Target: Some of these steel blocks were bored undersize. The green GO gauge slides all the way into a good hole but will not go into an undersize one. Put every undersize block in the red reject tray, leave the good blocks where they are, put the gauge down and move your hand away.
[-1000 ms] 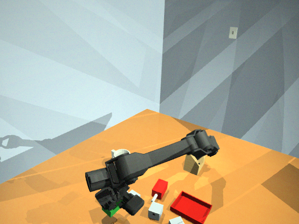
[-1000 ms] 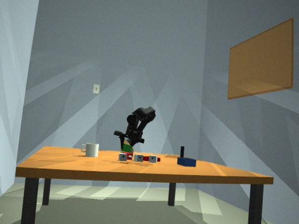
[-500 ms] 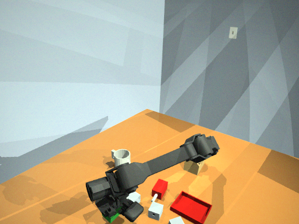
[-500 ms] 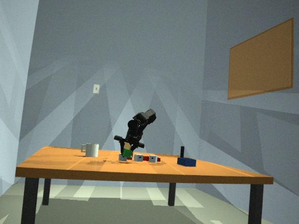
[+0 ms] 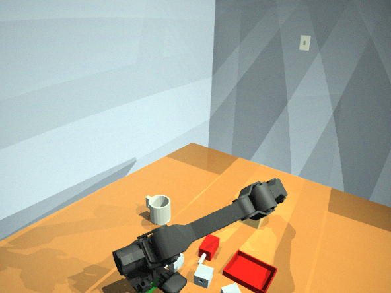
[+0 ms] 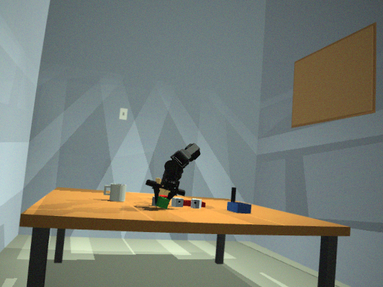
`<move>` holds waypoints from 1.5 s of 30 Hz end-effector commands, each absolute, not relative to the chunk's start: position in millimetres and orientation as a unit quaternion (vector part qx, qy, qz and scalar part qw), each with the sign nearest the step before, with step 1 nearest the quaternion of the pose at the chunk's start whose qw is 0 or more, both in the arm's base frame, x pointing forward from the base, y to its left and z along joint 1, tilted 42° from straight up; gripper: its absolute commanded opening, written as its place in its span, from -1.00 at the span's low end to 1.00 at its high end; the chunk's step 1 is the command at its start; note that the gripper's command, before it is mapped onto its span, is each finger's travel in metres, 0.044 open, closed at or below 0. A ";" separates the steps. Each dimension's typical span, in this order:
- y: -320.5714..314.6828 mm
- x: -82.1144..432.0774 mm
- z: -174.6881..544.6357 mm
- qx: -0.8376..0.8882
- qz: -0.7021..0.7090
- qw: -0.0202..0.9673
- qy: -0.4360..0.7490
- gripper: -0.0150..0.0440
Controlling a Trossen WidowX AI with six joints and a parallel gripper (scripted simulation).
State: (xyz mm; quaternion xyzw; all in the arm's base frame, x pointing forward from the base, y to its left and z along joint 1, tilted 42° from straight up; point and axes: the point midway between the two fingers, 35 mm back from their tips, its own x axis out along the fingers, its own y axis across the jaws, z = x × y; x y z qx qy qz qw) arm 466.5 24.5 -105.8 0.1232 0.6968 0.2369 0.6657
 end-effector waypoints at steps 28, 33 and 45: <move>24.3 456.4 -107.2 0.128 0.233 0.673 0.691 -0.49; 23.8 456.6 -106.6 0.128 0.233 0.673 0.690 -0.49; 22.6 462.6 -106.1 0.128 0.233 0.673 0.690 -0.49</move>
